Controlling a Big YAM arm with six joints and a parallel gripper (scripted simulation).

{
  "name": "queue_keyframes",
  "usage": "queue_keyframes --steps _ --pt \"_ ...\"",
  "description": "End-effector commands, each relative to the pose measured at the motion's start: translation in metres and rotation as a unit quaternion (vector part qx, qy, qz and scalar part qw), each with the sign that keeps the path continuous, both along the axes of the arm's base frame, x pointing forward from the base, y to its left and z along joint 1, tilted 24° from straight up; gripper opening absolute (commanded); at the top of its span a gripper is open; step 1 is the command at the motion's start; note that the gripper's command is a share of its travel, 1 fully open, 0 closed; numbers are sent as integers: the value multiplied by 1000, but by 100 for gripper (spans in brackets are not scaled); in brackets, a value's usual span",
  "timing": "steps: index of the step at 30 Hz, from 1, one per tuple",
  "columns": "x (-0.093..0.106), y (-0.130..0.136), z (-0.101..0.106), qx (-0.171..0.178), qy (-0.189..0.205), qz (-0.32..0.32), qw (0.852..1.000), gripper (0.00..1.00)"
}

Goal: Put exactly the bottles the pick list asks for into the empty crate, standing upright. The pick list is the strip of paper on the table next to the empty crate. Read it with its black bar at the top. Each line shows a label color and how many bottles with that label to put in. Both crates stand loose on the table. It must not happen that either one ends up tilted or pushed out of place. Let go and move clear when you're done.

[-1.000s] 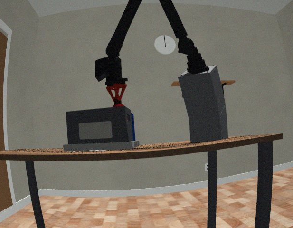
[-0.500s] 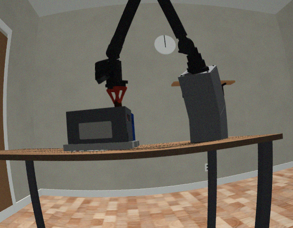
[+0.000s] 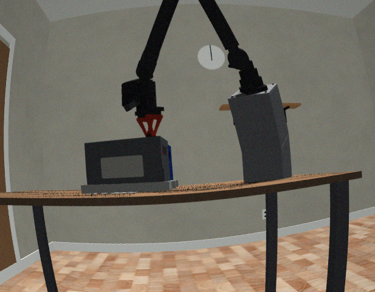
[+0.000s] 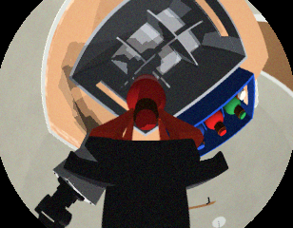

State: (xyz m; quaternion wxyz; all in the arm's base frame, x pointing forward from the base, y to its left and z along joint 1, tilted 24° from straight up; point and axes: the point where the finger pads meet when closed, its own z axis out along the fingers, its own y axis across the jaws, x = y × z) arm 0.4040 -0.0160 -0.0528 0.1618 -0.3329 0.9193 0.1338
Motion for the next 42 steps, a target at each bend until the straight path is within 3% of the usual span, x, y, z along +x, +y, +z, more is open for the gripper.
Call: queue_keyframes --steps 1,3,7,11,16,20,22,42 --pt "18 -7 7 -5 -20 -10 1000 0" --pt "17 -1 0 -4 -13 -5 1000 0" --pt "23 -5 9 -7 -29 -9 1000 0" --pt "21 0 -6 -4 -16 -7 1000 0" --pt "27 2 4 -6 -31 -5 999 0" --pt "22 -1 -13 -4 -15 -10 1000 0" --pt "28 3 0 -6 -31 -5 999 0" --pt "27 2 0 -5 -21 -7 1000 0"
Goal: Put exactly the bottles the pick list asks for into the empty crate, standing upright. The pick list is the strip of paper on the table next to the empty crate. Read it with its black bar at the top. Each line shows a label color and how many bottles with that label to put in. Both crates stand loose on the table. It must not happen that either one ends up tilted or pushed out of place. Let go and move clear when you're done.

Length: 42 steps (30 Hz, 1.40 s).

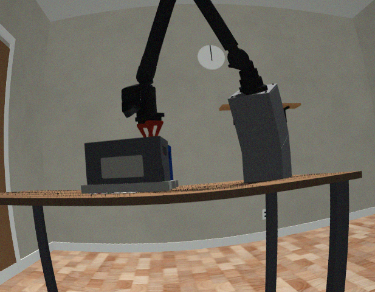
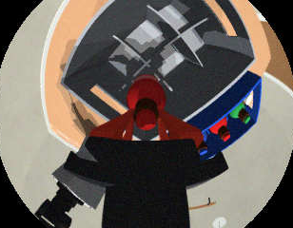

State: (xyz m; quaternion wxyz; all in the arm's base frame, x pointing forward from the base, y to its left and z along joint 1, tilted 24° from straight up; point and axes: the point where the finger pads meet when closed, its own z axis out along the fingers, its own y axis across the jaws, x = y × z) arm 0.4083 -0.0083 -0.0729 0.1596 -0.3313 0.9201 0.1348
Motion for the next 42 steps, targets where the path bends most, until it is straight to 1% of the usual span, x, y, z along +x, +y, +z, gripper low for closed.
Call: queue_keyframes --steps 1,15,39,40,42 --pt "23 -6 21 -5 -24 -7 1000 0" --pt "25 -6 20 -5 -22 -6 1000 0" --pt "27 -12 18 -8 -34 -8 999 0" --pt "26 -10 14 -7 -30 -7 1000 0" --pt "26 -10 14 -7 -30 -7 1000 0"
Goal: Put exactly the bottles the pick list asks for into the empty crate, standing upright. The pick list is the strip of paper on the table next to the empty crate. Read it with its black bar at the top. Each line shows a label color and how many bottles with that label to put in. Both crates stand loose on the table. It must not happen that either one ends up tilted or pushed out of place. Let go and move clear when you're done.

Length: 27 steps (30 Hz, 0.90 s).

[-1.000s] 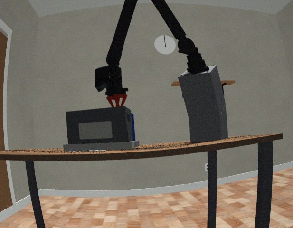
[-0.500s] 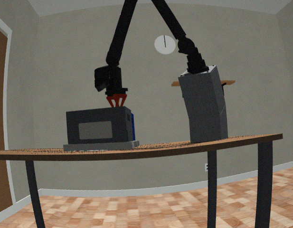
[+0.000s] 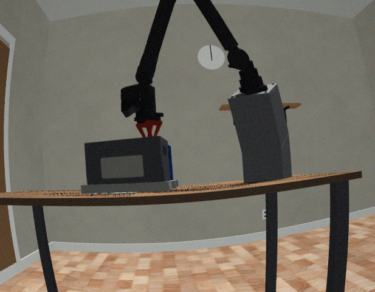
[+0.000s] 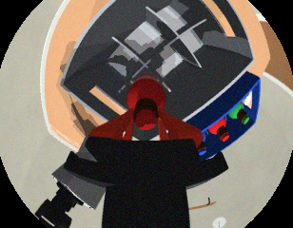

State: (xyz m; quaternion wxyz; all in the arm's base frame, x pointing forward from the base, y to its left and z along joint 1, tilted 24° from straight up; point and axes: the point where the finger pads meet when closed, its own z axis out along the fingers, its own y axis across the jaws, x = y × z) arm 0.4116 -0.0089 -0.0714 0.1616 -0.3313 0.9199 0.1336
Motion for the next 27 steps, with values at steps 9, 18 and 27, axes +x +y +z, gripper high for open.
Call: queue_keyframes --steps 9,18,27 --pt "22 -3 5 -4 -21 -5 1000 0" --pt "24 -4 5 -5 -25 -6 1000 0" --pt "23 -1 -3 -4 -20 -7 1000 0"
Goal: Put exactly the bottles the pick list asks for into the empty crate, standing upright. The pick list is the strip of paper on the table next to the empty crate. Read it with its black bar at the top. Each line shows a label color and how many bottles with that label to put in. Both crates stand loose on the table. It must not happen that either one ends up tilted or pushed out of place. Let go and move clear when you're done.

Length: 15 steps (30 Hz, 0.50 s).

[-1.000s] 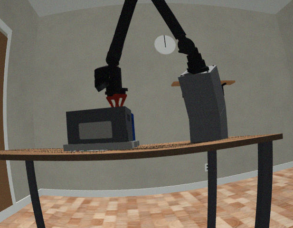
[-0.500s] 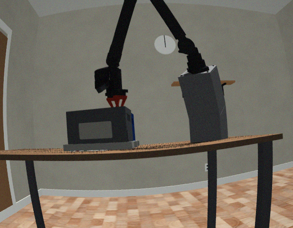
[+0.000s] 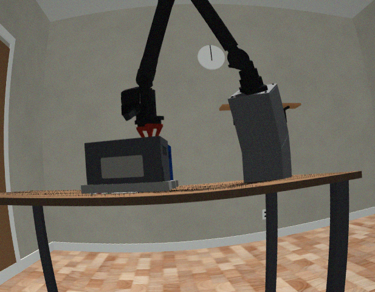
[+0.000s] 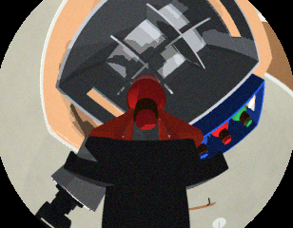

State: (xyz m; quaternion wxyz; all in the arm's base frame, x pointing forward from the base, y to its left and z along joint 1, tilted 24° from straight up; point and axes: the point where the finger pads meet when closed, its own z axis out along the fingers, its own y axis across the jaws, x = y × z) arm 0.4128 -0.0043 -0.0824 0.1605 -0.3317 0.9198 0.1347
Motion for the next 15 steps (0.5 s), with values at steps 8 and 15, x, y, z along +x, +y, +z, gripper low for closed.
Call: queue_keyframes --steps 8,15 --pt "25 -7 11 -6 -29 -9 1000 0" --pt "26 -1 8 -6 -30 -5 1000 0"
